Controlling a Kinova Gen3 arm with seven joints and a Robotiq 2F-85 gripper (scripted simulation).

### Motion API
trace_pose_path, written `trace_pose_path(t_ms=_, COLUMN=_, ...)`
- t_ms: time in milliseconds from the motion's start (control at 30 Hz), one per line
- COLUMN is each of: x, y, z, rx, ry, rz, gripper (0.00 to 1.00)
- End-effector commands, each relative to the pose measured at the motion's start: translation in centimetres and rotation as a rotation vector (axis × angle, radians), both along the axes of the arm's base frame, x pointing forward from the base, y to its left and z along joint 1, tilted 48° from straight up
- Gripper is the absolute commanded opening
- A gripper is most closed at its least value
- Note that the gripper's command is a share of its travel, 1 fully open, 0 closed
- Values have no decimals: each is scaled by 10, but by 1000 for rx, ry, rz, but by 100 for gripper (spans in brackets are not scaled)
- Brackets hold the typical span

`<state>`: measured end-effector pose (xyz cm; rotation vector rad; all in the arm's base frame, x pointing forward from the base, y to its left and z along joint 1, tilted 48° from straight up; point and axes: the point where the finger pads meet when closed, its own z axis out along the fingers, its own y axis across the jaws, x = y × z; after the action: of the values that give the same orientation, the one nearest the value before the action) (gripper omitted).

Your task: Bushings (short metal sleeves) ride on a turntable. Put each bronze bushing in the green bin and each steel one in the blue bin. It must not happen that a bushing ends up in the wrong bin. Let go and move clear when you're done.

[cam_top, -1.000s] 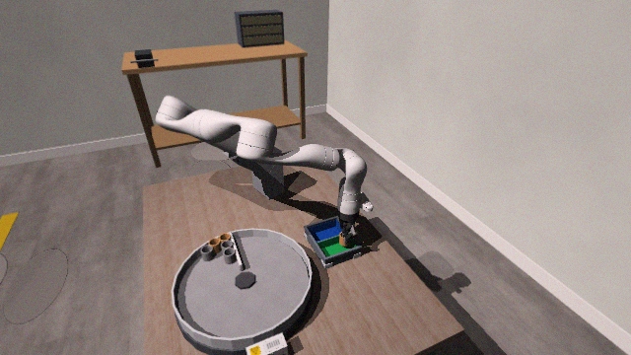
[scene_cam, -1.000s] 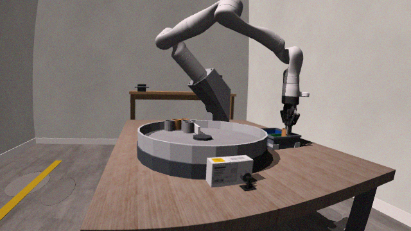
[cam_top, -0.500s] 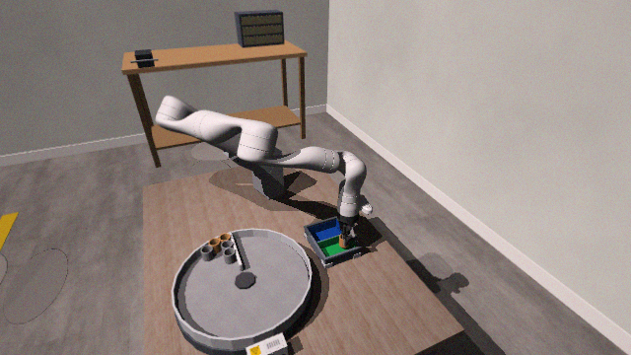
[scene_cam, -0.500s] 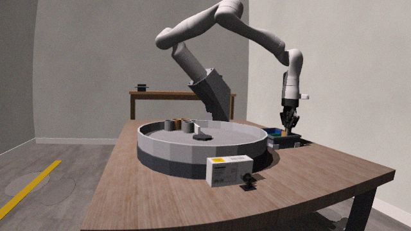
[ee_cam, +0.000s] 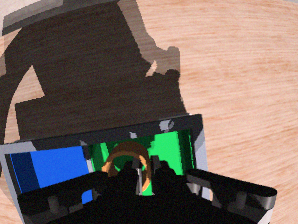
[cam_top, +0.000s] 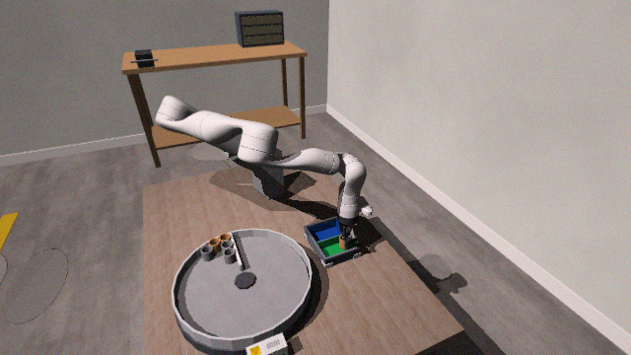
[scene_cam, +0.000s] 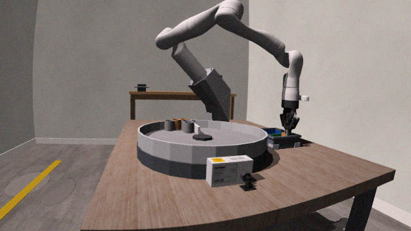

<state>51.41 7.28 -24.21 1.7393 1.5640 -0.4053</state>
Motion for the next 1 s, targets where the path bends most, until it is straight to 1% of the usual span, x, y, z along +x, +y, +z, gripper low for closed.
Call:
trace_pose_path(t_ms=0, x=1, y=-1, z=-2, rx=1, ry=0, rz=0, gripper=0)
trace_pose_path(t_ms=700, x=1, y=-3, z=-3, rx=0, ry=0, rz=0, gripper=0)
trace_pose_path(t_ms=733, x=1, y=-3, z=-3, rx=1, ry=0, rz=0, gripper=19)
trace_pose_path(t_ms=967, x=1, y=-3, z=-3, rx=1, ry=0, rz=0, gripper=19)
